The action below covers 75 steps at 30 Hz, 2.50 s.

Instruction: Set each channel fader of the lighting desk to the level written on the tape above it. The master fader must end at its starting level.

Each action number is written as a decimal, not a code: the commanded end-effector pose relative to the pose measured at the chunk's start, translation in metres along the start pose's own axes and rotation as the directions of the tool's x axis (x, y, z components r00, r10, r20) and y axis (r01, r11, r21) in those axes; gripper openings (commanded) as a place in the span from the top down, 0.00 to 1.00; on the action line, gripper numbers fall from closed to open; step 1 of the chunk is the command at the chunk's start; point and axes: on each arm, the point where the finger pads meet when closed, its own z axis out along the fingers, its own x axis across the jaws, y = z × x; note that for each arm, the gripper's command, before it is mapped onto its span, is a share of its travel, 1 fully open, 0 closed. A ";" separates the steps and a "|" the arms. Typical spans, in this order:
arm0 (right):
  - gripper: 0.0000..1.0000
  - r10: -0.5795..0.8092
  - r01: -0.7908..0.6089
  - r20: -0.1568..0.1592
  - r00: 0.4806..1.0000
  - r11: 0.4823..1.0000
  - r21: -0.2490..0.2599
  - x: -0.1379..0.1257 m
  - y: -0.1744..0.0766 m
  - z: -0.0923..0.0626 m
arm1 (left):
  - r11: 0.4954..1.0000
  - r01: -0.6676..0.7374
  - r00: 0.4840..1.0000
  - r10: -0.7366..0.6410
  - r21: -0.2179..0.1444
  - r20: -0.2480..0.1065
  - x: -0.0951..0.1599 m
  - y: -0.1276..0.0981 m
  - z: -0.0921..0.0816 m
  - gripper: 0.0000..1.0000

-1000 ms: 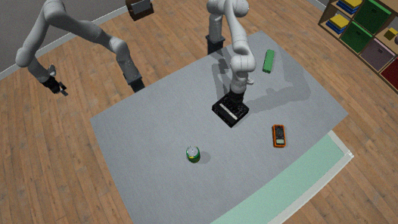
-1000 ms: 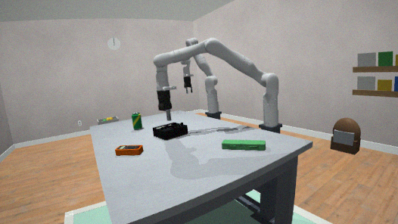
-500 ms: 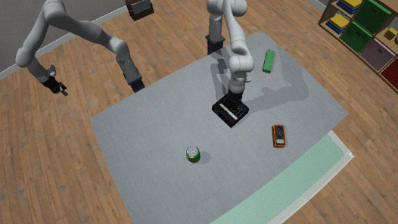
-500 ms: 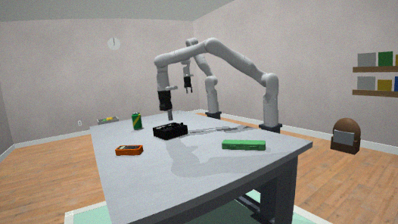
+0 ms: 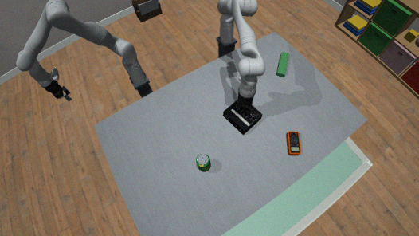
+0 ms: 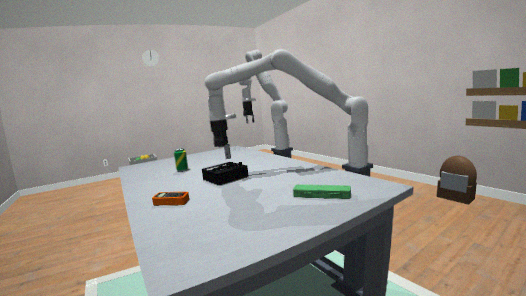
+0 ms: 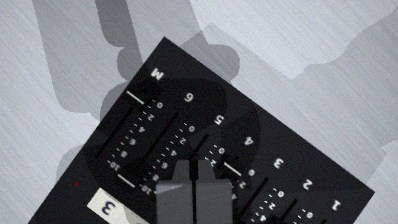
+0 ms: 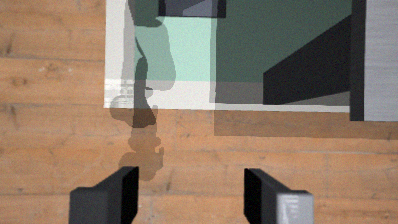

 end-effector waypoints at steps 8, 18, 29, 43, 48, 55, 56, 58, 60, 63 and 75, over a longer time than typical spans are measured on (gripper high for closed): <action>0.00 0.000 0.000 0.000 1.000 1.000 -0.002 0.000 0.000 -0.001 | 0.957 0.289 0.957 -0.289 0.002 -0.004 -0.014 -0.003 0.001 1.00; 0.00 0.000 0.000 0.000 1.000 1.000 -0.002 0.000 0.000 -0.001 | 0.833 0.554 0.833 -0.554 0.004 -0.006 -0.027 -0.003 0.002 1.00; 0.00 0.000 0.000 0.000 1.000 1.000 -0.002 0.000 0.000 -0.001 | 0.528 0.849 0.528 -0.849 0.002 -0.008 -0.042 -0.001 0.003 1.00; 0.00 0.000 0.000 0.000 1.000 1.000 -0.002 0.000 0.000 -0.001 | 0.099 0.995 0.099 -0.995 -0.002 -0.005 -0.052 0.005 0.003 1.00; 0.00 0.000 0.000 0.000 1.000 1.000 -0.002 0.000 0.000 -0.001 | -0.077 0.997 -0.077 -0.997 -0.003 -0.001 -0.054 0.007 0.003 1.00; 0.00 0.000 0.000 0.000 1.000 1.000 -0.002 0.000 0.000 -0.001 | -0.239 0.971 -0.239 -0.971 -0.002 0.003 -0.055 0.010 0.002 1.00; 0.00 0.000 0.000 0.000 1.000 1.000 -0.002 0.000 0.000 -0.001 | -0.269 0.963 -0.269 -0.963 -0.002 0.004 -0.055 0.011 0.002 1.00; 0.00 0.000 0.000 0.000 1.000 1.000 -0.002 0.000 0.000 -0.001 | -0.327 0.945 -0.327 -0.945 -0.001 0.005 -0.055 0.011 0.001 1.00; 0.00 0.000 0.000 0.000 1.000 1.000 -0.002 0.000 0.000 -0.001 | -0.381 0.925 -0.381 -0.925 0.000 0.007 -0.055 0.012 0.001 1.00; 0.00 0.000 0.000 0.000 1.000 1.000 -0.002 0.000 0.000 -0.001 | -0.455 0.891 -0.455 -0.891 0.001 0.009 -0.055 0.014 0.000 1.00; 0.00 0.000 0.000 0.000 1.000 1.000 -0.002 0.000 0.000 -0.001 | -0.638 0.770 -0.638 -0.769 0.007 0.015 -0.053 0.017 -0.002 1.00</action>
